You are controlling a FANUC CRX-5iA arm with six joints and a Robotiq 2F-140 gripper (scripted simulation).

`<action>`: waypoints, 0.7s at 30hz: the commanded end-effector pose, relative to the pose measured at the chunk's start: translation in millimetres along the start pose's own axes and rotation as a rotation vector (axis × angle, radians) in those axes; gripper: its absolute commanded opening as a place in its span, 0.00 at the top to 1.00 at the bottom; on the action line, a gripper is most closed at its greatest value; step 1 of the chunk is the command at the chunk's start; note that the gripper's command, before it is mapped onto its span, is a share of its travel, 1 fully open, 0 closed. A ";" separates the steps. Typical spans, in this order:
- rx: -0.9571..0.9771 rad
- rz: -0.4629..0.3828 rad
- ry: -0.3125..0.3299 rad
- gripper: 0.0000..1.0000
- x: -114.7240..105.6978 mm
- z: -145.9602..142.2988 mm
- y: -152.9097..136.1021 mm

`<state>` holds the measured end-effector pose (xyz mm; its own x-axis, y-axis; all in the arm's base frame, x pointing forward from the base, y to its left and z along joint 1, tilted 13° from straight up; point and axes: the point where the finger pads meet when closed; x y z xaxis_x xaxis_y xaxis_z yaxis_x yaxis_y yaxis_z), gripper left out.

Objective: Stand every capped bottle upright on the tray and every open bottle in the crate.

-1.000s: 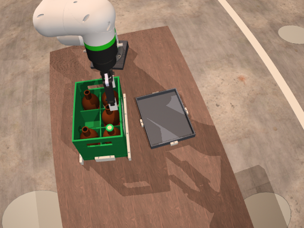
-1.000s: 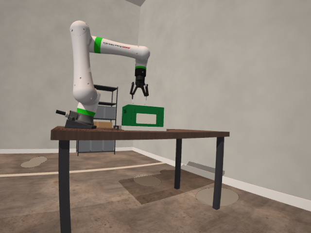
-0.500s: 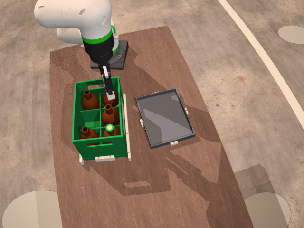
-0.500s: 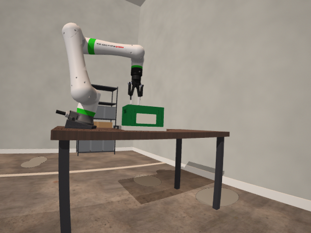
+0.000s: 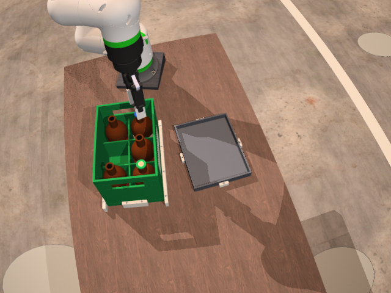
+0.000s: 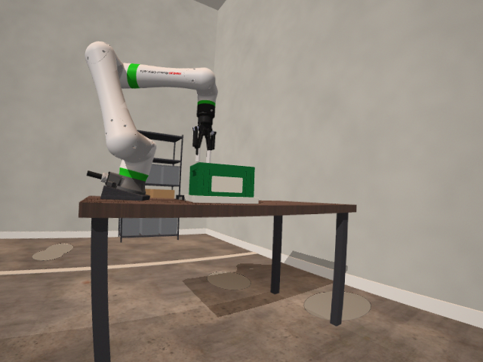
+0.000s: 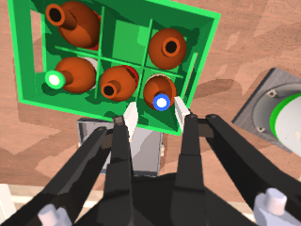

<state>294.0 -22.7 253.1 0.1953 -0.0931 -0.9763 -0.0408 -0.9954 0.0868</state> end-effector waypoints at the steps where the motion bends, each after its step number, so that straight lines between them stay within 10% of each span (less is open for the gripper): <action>1: -0.032 -0.002 0.001 0.62 -0.4 -0.5 0.3; 21: -0.241 -0.004 0.004 0.62 -0.9 6.3 2.2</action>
<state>287.8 -24.6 252.6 0.1972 -0.0909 -0.9761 0.1578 -0.9798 0.1231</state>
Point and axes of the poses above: the point where the finger pads meet when closed, its own x axis out along the fingers, its own z axis across the jaws, y = z × x, and after that the axes turned 13 degrees about x, right-handed
